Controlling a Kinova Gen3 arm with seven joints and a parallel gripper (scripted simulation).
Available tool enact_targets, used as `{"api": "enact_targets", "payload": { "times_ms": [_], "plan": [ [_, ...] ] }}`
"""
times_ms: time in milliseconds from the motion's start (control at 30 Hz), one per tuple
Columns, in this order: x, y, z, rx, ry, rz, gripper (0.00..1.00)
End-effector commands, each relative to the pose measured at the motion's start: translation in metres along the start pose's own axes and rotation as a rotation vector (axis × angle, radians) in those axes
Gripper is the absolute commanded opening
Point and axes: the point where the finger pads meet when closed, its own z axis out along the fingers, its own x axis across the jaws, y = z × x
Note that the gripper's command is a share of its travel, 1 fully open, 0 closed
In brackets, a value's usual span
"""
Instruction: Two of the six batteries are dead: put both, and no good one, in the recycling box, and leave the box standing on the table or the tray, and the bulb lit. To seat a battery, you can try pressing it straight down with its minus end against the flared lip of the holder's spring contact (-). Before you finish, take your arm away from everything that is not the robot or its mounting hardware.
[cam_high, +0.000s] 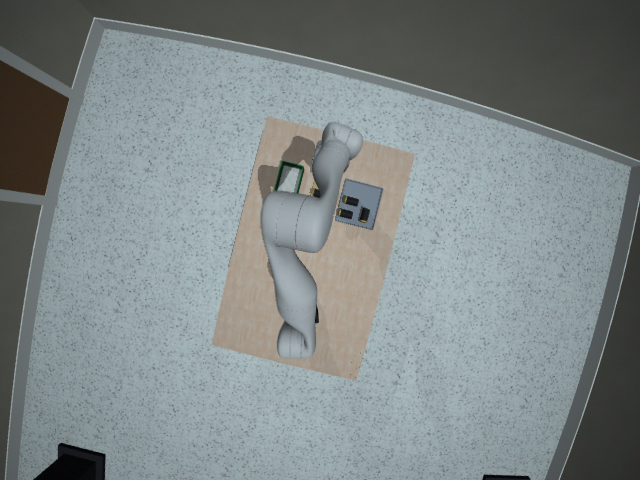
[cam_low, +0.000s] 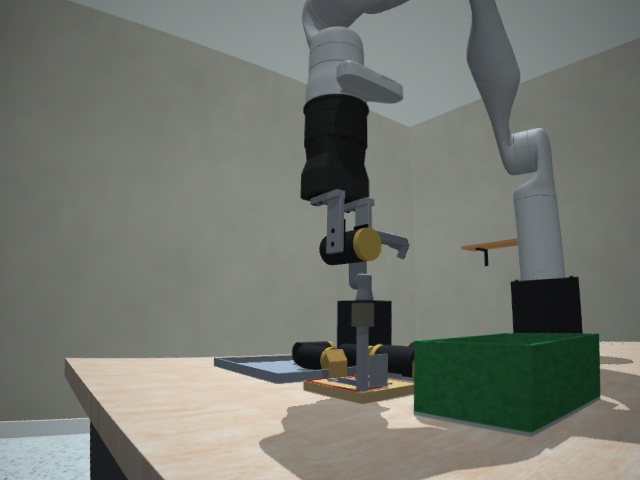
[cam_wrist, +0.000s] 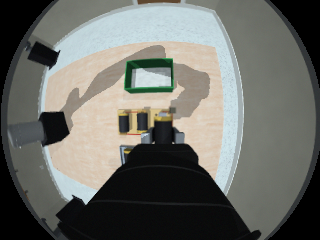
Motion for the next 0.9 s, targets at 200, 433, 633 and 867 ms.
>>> {"api": "enact_targets", "payload": {
  "times_ms": [200, 433, 633, 867],
  "plan": [
    [0.0001, -0.0067, -0.0007, -0.001, -0.003, 0.004, 0.57],
    [-0.0002, -0.0066, -0.0005, -0.001, -0.003, 0.013, 0.57],
    [-0.0003, -0.0066, -0.0004, -0.001, -0.003, 0.015, 0.57],
    [0.0007, -0.0063, 0.0022, -0.002, 0.0, 0.015, 0.57]
  ]
}}
